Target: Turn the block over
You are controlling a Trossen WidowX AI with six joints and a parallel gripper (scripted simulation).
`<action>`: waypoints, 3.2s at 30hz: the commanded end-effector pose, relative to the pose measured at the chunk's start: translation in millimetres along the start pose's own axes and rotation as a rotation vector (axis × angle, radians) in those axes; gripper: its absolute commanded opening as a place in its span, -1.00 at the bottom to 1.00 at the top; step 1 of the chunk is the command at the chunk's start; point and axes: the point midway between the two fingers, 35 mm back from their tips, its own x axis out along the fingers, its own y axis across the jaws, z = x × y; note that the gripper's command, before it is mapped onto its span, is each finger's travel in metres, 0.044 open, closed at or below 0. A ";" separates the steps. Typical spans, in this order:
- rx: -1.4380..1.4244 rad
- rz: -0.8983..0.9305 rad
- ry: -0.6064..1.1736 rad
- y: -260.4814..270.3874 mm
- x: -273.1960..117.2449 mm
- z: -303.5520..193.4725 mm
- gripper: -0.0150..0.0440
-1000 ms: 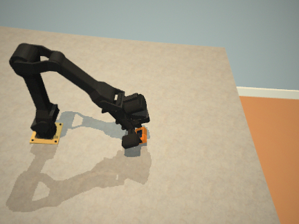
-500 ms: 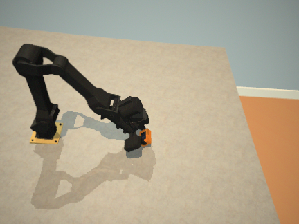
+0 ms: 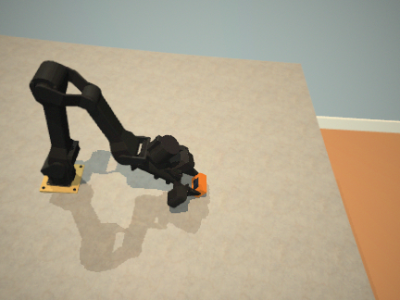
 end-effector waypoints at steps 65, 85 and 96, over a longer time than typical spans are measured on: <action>0.006 0.000 -0.254 3.1 -20.7 -16.0 1.00; 0.012 0.000 -0.241 2.7 -19.2 -14.9 1.00; 0.037 -0.004 0.098 0.0 -26.4 15.5 1.00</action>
